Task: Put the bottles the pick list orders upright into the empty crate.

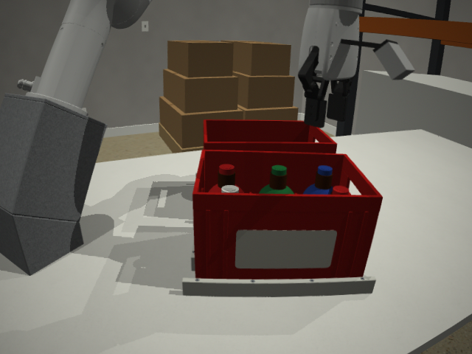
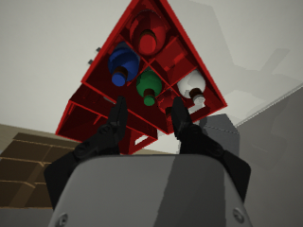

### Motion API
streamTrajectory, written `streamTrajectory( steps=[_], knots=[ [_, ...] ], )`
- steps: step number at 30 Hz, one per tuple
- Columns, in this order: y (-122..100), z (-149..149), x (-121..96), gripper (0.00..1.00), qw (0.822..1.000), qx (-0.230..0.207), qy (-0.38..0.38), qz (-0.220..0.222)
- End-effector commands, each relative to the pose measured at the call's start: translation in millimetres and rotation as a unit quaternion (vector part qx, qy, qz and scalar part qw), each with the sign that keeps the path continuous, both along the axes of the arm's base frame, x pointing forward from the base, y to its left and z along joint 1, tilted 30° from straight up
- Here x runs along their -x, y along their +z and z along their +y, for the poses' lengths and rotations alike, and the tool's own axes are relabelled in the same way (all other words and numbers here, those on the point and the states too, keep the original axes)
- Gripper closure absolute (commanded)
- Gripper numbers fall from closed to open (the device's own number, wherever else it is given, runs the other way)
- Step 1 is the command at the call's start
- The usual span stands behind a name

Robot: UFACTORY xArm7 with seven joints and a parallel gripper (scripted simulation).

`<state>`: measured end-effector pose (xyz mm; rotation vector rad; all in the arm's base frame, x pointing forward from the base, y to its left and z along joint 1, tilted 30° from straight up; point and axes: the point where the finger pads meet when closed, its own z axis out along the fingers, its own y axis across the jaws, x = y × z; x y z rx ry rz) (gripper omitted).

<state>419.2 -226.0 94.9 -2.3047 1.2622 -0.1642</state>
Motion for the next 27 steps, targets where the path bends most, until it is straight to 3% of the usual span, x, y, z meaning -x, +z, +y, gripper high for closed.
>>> streamTrajectory(
  steps=[1,11,27],
  knots=[
    [1,16,-16,0.35,0.997,0.026,0.064,-0.032],
    [2,46,-42,0.35,0.978,0.071,0.177,-0.08],
    [2,54,-49,0.35,0.9,0.149,0.376,-0.164]
  ],
)
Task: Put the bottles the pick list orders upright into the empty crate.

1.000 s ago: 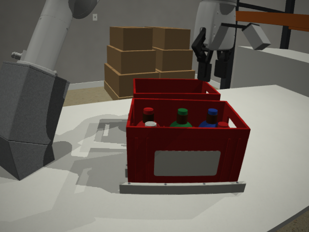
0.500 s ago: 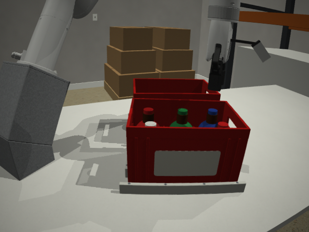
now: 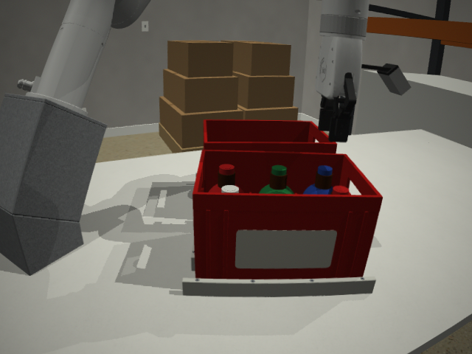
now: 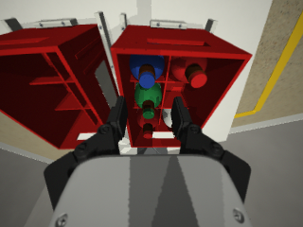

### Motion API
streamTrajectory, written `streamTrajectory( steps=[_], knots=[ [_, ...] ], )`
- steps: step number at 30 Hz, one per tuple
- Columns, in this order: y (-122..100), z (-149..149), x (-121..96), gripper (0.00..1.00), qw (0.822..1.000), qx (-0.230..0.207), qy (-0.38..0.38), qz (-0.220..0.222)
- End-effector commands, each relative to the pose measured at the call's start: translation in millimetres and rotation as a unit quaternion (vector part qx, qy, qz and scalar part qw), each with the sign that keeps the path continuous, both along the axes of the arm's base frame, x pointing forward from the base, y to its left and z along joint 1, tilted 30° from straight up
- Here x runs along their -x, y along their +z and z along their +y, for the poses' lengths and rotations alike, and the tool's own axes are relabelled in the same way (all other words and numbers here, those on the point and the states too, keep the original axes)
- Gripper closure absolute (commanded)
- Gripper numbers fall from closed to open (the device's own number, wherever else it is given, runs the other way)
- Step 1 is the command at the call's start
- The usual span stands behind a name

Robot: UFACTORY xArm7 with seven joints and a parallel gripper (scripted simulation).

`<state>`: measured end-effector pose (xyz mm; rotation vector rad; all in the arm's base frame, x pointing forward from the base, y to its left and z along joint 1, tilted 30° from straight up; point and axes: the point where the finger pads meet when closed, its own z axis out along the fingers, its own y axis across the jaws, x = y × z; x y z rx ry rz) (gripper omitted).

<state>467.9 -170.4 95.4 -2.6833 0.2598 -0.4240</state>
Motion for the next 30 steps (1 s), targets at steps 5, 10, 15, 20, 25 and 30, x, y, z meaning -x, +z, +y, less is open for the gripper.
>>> streamTrajectory(
  steps=[5,10,15,20,25,30],
  knots=[
    [1.4,-1.6,-0.7,0.35,0.993,0.039,0.103,-0.051],
    [1.4,-1.6,-0.7,0.35,0.98,0.065,0.171,-0.079],
    [1.4,-1.6,-0.7,0.35,0.961,0.091,0.236,-0.107],
    [1.4,-1.6,-0.7,0.35,0.943,0.11,0.286,-0.128],
    [1.4,-1.6,-0.7,0.35,0.928,0.124,0.322,-0.143],
    [1.4,-1.6,-0.6,0.35,0.928,0.124,0.322,-0.143]
  ],
)
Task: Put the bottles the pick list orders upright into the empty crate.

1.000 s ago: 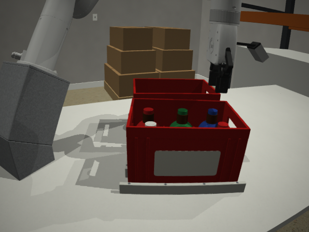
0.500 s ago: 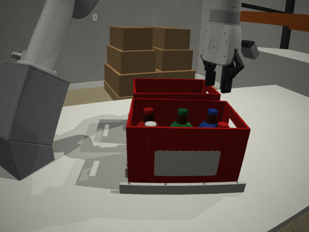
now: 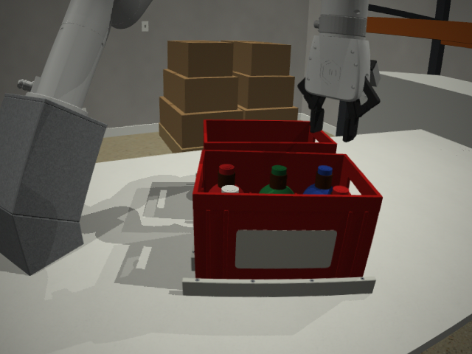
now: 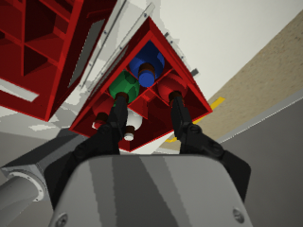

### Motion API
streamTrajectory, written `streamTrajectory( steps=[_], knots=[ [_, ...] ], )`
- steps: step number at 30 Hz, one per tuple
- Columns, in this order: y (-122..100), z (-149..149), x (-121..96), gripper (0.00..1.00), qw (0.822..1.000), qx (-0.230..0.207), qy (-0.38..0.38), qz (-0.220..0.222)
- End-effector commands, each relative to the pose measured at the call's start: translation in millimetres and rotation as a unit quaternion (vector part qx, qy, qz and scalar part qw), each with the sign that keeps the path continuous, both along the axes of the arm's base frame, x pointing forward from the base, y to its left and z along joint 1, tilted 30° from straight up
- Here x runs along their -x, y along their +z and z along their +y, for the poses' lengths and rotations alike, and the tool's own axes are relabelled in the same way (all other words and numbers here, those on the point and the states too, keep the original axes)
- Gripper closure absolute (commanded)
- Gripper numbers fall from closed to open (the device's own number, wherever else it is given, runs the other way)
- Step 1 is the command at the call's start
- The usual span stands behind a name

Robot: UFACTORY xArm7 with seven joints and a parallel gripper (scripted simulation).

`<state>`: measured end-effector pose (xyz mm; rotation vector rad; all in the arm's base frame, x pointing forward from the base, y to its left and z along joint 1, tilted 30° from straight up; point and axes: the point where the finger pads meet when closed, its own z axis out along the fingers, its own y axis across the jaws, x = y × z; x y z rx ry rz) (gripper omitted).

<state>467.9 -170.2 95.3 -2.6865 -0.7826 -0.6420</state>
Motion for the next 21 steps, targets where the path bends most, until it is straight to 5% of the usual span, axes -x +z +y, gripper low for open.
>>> streamTrajectory(
  steps=[1,21],
  knots=[
    [2,-2,-1,0.35,1.0,0.001,0.001,-0.004],
    [-17,6,-8,0.35,1.0,0.001,0.001,-0.004]
  ],
)
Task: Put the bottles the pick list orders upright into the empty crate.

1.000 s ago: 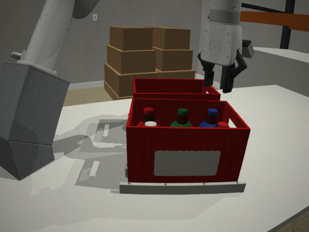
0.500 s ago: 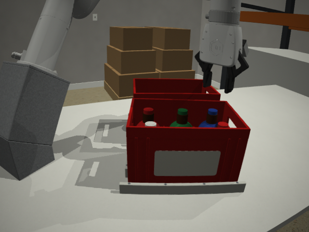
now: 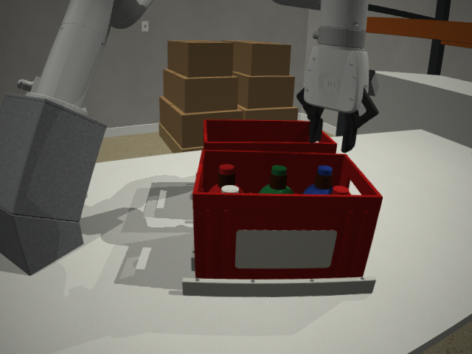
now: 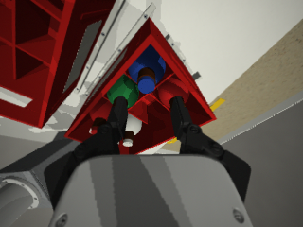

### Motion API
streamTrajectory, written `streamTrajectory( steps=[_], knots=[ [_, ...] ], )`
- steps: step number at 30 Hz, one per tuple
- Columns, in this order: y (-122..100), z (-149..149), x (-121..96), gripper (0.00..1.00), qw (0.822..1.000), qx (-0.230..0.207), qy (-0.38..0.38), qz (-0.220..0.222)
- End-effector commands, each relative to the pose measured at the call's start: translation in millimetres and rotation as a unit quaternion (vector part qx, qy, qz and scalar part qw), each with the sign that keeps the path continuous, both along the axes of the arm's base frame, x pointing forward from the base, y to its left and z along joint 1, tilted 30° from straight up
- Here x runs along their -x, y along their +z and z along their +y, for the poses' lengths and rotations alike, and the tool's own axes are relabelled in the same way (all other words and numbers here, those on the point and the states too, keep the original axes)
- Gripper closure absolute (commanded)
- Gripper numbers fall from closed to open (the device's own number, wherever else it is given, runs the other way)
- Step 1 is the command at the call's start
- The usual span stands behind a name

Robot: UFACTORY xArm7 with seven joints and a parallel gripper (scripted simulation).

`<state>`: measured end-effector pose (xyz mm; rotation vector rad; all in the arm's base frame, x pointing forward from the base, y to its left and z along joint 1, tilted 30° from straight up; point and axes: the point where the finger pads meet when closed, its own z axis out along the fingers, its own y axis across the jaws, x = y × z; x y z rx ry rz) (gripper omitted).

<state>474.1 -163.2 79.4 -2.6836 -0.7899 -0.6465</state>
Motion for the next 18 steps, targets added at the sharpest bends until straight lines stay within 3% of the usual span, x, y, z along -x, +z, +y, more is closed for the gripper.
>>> streamTrajectory(
  steps=[1,18],
  knots=[
    [-1,-1,-2,0.35,1.0,0.001,-0.001,-0.002],
    [-18,6,-9,0.35,1.0,0.001,-0.001,-0.002]
  ],
)
